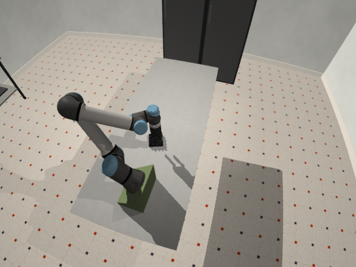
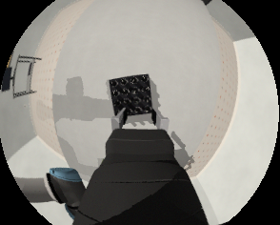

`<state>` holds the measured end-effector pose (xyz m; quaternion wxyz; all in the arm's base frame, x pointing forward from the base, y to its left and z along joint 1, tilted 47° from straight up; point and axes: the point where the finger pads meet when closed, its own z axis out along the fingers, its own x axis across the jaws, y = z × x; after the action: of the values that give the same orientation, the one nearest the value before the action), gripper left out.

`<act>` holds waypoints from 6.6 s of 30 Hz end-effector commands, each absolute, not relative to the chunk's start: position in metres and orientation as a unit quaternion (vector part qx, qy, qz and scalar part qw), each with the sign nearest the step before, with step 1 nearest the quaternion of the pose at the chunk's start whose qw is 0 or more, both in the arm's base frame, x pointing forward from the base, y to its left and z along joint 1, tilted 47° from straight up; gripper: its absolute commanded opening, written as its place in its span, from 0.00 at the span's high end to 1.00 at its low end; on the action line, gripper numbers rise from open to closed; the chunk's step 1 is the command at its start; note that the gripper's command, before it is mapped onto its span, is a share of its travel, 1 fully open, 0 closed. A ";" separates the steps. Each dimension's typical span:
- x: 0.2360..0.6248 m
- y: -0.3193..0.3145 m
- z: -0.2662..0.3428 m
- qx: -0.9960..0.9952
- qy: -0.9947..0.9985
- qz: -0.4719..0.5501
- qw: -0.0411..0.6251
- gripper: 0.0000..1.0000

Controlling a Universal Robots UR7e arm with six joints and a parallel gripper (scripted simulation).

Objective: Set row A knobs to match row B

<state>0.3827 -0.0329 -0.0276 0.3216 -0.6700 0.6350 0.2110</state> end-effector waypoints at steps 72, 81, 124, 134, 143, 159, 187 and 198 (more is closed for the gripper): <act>0.376 -0.017 -0.029 -0.707 0.587 0.191 0.346 0.00; 0.376 -0.017 -0.029 -0.707 0.587 0.191 0.346 0.00; 0.373 -0.017 -0.029 -0.707 0.587 0.191 0.346 0.00; 0.359 -0.018 -0.034 -0.707 0.587 0.191 0.345 0.00; 0.344 -0.020 -0.038 -0.707 0.587 0.191 0.345 0.00; 0.325 -0.021 -0.043 -0.707 0.587 0.191 0.345 0.00; 0.324 -0.021 -0.044 -0.707 0.587 0.191 0.345 0.00; 0.324 -0.021 -0.044 -0.707 0.587 0.191 0.345 0.00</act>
<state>0.3239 -0.0210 -0.0438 0.3454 -0.7070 0.5867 0.1914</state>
